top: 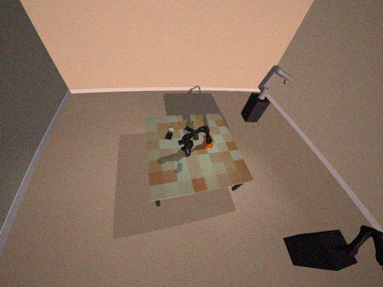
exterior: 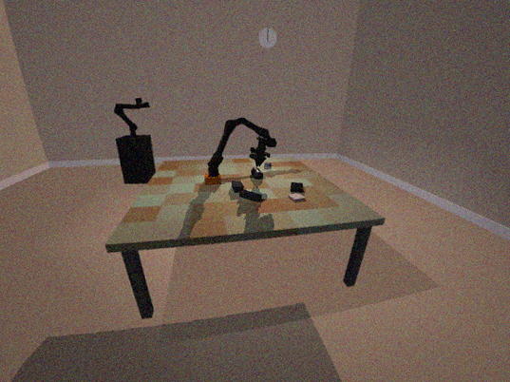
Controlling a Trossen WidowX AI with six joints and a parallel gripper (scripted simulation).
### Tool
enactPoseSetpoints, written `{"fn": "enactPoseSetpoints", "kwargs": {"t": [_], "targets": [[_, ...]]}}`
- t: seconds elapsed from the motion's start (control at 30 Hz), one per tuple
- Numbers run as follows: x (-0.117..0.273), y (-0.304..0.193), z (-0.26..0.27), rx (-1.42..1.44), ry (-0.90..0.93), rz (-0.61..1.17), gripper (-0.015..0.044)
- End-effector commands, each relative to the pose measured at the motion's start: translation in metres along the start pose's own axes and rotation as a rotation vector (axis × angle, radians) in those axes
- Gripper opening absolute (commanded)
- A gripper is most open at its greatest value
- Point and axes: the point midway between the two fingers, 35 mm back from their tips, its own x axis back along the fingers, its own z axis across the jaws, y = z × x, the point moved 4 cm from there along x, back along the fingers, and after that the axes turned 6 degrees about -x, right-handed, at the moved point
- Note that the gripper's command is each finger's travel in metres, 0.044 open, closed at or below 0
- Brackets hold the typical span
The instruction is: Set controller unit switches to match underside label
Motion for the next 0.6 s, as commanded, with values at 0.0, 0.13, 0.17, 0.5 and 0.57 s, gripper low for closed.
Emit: {"fn": "enactPoseSetpoints", "kwargs": {"t": [0.0, 0.13, 0.17, 0.5, 0.57], "targets": [[0.007, -0.003, -0.007, 0.303, 0.036, -0.072, 0.0046], [0.014, -0.006, -0.011, 0.596, 0.046, -0.145, 0.0000], [0.016, -0.007, -0.013, 0.669, 0.045, -0.165, 0.0000], [0.019, -0.008, -0.014, 0.775, 0.040, -0.194, 0.0000], [0.019, -0.008, -0.014, 0.775, 0.040, -0.194, 0.0000]]}}
